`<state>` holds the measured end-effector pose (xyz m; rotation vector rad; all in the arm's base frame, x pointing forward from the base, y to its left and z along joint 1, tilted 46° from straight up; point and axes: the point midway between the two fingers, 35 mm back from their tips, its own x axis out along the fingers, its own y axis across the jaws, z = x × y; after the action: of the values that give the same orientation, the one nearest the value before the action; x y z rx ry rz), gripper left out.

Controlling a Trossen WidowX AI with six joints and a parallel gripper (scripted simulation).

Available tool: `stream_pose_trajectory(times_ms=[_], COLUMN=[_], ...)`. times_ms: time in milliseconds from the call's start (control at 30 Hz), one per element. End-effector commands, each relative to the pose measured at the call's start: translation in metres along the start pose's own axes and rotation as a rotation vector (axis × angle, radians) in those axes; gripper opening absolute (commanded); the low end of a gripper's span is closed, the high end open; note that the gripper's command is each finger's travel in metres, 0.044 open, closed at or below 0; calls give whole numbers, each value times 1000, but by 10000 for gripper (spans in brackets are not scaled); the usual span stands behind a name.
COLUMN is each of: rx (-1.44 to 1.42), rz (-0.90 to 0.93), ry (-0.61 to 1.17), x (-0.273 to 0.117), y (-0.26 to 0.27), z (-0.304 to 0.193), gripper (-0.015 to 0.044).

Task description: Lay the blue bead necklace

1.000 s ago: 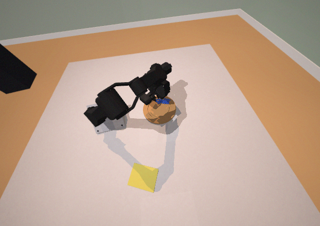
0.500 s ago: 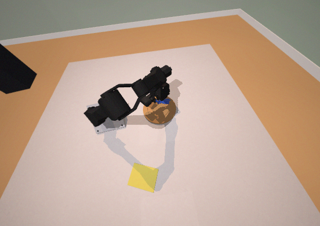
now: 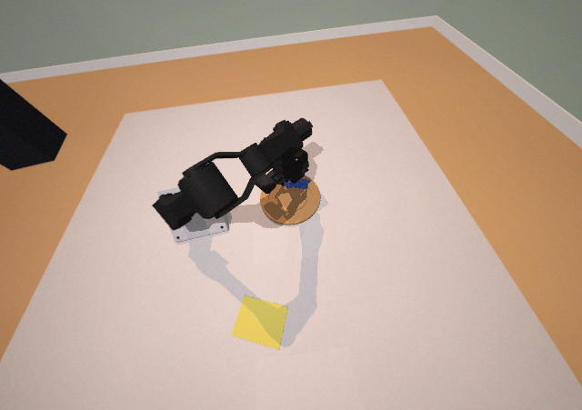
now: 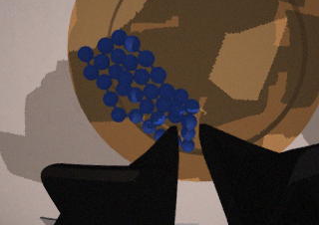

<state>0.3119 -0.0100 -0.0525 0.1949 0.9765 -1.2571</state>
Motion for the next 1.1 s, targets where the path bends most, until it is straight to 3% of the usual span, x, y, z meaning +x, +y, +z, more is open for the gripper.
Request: stream_pose_trajectory(times_ms=[0,1067], rx=[1,-4], rz=[1,-3], ry=[0,-2], x=[0,-10], y=[0,-1], z=[0,0], gripper=[0,0])
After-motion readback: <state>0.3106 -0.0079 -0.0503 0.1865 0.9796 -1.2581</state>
